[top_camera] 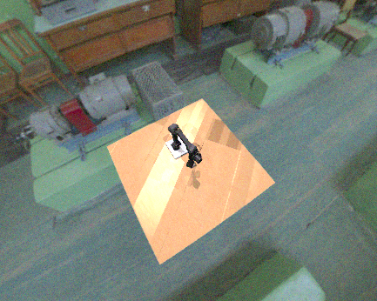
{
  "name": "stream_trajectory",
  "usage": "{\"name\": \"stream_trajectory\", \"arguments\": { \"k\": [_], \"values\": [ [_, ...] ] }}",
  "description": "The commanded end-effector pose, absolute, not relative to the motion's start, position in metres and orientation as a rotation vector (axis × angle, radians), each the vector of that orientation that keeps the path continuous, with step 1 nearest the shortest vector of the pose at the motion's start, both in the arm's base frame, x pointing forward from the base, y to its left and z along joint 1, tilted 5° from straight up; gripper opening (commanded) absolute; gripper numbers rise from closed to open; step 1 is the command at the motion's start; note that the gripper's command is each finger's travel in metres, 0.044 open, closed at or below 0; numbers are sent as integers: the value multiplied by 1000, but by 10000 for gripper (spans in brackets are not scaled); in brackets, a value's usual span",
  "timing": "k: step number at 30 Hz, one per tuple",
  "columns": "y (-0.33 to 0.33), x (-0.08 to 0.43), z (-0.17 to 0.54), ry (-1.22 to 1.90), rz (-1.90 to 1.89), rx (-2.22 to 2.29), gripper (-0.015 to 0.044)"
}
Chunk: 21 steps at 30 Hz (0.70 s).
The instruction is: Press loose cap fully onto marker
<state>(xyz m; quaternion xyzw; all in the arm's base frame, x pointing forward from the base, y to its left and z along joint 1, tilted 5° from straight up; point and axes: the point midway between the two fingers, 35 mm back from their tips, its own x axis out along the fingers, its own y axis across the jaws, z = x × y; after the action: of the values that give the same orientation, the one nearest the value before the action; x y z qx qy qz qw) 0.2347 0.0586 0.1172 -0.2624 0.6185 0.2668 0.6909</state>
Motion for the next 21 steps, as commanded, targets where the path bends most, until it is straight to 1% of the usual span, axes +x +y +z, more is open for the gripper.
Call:
{"name": "stream_trajectory", "arguments": {
  "k": [1,21],
  "values": [
    [58,236,110,1382,590,-587,0],
    [59,236,86,1383,590,-587,0]
  ]
}}
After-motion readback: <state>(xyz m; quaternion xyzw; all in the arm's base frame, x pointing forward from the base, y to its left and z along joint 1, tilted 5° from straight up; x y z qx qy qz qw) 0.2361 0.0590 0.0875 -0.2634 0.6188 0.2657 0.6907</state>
